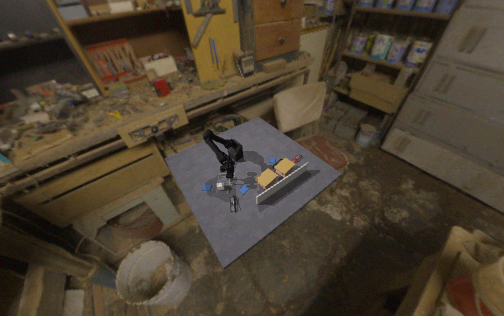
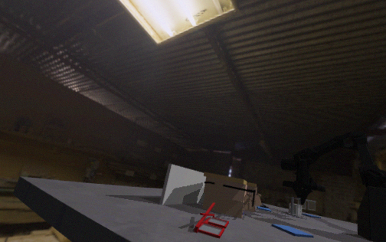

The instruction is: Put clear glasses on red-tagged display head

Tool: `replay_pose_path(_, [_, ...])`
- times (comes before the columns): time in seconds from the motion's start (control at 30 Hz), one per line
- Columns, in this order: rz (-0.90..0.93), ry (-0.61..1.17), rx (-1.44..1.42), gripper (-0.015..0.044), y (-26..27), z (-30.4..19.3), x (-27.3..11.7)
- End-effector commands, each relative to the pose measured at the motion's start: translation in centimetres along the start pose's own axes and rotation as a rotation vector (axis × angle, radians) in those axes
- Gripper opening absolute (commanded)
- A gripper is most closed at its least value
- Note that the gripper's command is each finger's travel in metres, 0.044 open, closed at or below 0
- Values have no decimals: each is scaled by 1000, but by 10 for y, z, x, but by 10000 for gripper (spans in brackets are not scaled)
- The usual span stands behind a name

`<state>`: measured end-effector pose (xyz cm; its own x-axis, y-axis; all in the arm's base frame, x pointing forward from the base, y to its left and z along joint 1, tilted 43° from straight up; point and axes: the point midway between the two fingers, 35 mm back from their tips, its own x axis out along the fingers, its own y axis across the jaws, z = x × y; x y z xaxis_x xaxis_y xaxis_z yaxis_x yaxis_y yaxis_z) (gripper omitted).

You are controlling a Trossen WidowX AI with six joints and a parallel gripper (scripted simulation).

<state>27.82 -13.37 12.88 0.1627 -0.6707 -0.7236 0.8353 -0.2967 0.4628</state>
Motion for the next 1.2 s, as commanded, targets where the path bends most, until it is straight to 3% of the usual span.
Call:
replay_pose_path(0.0, [3,4,-2,0,-3,4,-1])
replay_pose_path(1.17, [3,3,-2,0,-12,23,-1])
